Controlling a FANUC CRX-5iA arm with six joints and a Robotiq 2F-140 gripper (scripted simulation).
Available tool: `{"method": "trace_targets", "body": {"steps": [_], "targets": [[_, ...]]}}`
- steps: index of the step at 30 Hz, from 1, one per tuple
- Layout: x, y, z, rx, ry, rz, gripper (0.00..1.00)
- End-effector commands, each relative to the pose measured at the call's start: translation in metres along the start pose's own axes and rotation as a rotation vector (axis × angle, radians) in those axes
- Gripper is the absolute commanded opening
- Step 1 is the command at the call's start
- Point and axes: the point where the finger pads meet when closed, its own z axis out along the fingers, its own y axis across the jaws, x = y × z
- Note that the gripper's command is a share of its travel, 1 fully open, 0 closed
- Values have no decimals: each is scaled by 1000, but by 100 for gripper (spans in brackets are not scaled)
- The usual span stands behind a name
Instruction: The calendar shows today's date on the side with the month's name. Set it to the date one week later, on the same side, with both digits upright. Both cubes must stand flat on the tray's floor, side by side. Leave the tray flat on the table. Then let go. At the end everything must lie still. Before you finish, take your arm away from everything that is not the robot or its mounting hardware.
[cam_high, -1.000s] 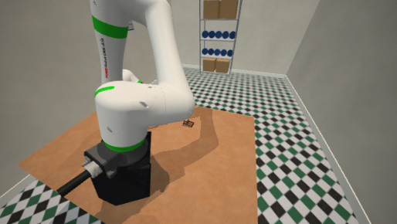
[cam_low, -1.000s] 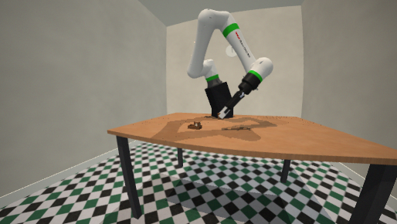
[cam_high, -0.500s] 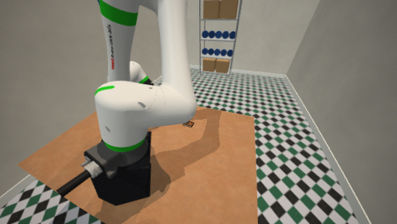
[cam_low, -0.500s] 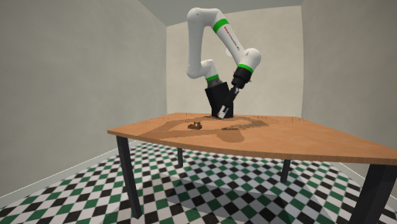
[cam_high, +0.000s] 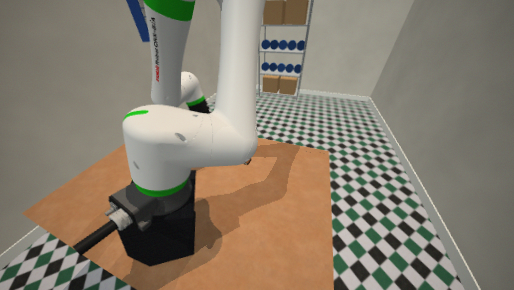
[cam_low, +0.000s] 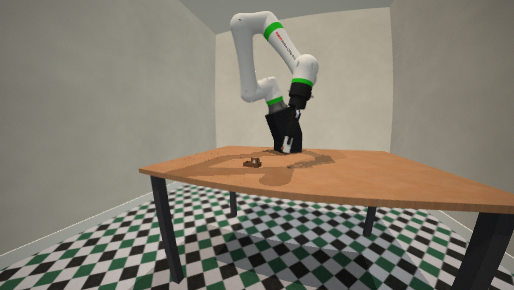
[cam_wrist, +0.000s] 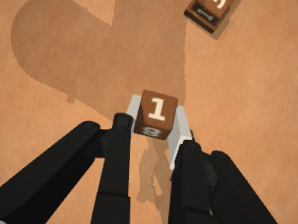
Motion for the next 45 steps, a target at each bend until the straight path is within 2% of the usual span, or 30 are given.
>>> {"method": "trace_targets", "body": {"steps": [1, 8, 19, 25, 32, 45], "targets": [[0, 1, 1, -8, -36, -2, 17], [3, -1, 0, 3, -233, 0, 17], [9, 1, 2, -6, -268, -1, 17], [12, 3, 4, -22, -380, -3, 17], [10, -1, 1, 2, -496, -1, 17], [18, 2, 7, -11, -531, 1, 17]]}}
